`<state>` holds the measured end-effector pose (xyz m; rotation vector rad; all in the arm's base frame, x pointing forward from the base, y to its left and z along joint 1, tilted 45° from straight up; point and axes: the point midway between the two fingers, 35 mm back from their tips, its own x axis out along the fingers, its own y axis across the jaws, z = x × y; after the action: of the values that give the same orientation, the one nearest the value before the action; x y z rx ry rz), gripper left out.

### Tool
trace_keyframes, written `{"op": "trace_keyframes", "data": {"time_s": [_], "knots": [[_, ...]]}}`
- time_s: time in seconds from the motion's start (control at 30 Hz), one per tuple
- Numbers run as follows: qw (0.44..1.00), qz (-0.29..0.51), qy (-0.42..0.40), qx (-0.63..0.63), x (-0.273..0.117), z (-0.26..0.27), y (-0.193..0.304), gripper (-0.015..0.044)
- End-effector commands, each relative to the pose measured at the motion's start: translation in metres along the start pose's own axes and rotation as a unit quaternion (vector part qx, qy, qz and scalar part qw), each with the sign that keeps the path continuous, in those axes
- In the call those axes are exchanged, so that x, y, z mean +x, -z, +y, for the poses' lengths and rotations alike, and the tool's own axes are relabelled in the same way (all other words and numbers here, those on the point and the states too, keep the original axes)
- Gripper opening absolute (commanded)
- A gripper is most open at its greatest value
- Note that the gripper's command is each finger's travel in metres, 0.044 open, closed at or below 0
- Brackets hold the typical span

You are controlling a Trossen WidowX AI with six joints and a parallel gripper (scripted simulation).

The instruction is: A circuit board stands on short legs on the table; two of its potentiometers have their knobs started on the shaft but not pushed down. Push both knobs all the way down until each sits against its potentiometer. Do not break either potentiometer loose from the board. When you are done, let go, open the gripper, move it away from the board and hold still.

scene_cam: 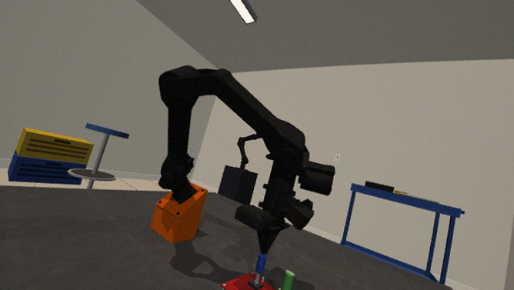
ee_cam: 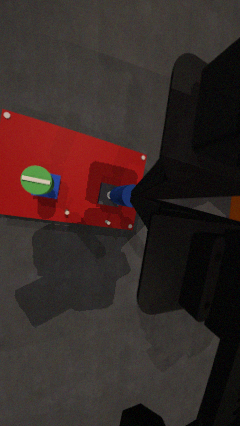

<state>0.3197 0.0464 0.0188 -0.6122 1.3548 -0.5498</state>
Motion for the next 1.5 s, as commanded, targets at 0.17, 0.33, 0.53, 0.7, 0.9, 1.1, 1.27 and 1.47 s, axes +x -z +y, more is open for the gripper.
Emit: {"op": "trace_keyframes", "data": {"time_s": [0.17, 0.33, 0.53, 0.7, 0.9, 1.1, 1.27, 1.47], "knots": [[1.000, -0.002, 0.002, -0.002, 0.002, -0.001, -0.001, 0.0000], [1.000, -0.002, 0.002, -0.002, 0.004, -0.001, -0.001, 0.0000], [1.000, -0.002, 0.002, -0.002, 0.005, -0.001, -0.001, 0.0000], [1.000, -0.002, 0.002, -0.002, 0.005, -0.001, -0.001, 0.0000], [1.000, -0.002, 0.002, -0.002, 0.005, -0.001, -0.001, 0.0000], [1.000, -0.002, 0.002, -0.002, 0.005, -0.001, -0.001, 0.0000], [1.000, -0.002, 0.002, -0.002, 0.009, -0.001, -0.001, 0.0000], [1.000, -0.002, 0.002, -0.002, 0.012, -0.001, -0.001, 0.0000]]}}
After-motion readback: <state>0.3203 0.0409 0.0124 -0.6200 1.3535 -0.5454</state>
